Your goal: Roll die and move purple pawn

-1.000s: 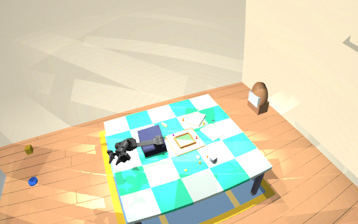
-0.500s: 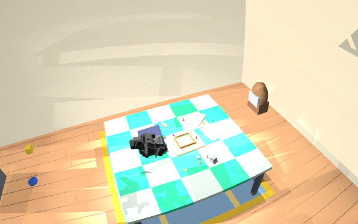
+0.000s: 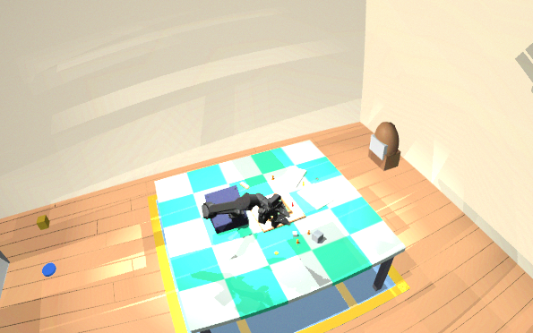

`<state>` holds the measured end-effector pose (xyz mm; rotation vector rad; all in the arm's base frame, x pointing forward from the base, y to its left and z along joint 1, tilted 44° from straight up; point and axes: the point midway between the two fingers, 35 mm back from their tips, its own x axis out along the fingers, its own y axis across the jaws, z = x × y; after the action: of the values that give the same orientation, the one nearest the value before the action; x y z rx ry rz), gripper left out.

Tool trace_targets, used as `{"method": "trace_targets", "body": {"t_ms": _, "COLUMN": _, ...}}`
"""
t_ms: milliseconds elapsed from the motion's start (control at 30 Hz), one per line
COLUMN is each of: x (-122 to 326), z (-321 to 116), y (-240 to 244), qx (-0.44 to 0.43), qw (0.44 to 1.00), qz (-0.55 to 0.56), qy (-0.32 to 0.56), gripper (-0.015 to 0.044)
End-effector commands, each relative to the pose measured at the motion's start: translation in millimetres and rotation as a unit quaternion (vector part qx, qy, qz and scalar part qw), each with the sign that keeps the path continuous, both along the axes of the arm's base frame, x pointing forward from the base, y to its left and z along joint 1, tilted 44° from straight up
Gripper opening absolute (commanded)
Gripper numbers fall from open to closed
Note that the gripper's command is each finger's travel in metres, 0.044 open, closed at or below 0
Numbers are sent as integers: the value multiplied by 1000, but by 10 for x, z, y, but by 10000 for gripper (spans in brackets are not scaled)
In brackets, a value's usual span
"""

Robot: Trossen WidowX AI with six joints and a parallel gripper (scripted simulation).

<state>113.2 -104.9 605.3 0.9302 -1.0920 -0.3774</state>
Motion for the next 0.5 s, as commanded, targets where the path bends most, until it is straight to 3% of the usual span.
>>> {"method": "trace_targets", "body": {"t_ms": 0, "x": 590, "z": -320, "y": -73, "qx": -6, "qw": 990, "qz": -26, "qy": 136, "gripper": 275}}
{"method": "trace_targets", "body": {"t_ms": 267, "x": 1385, "z": -982, "y": -279, "qx": -16, "qw": 944, "qz": -55, "qy": 324, "gripper": 275}}
{"method": "trace_targets", "body": {"t_ms": 467, "x": 1898, "z": -1765, "y": -378, "qx": -31, "qw": 853, "qz": -66, "qy": 517, "gripper": 275}}
